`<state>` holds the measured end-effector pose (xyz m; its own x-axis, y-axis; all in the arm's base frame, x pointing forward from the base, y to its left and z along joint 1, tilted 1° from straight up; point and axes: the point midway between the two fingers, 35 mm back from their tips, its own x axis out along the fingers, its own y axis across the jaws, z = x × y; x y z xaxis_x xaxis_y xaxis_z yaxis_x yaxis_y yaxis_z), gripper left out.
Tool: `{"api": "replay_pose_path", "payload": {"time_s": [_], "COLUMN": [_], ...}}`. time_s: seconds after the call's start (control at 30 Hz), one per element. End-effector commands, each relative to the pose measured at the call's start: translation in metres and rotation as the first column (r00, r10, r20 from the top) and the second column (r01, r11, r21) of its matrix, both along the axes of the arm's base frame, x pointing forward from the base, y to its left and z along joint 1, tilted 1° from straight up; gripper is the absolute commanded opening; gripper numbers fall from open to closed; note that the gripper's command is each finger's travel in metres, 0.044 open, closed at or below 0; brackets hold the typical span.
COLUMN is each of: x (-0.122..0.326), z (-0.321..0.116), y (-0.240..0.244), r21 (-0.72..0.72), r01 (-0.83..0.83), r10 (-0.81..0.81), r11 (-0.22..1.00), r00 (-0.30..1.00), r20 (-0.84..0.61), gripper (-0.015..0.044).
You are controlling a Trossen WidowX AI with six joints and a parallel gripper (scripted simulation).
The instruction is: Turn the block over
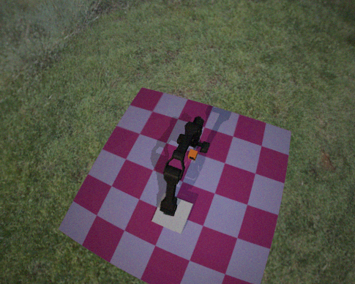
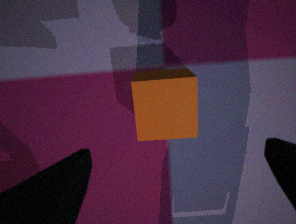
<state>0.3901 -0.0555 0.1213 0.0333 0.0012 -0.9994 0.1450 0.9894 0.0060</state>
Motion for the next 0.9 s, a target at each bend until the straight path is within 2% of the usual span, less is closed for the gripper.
{"api": "replay_pose_path", "payload": {"time_s": [0.0,0.87], "x": [0.001,0.002], "z": [-0.027,-0.067], "y": [0.001,0.001], "r21": [0.006,0.006], "r01": [-0.005,-0.005], "r10": [0.006,0.006], "r11": [1.000,1.000], "r00": [1.000,1.000], "r20": [-0.017,-0.017], "gripper": [0.0440,0.0440]}}
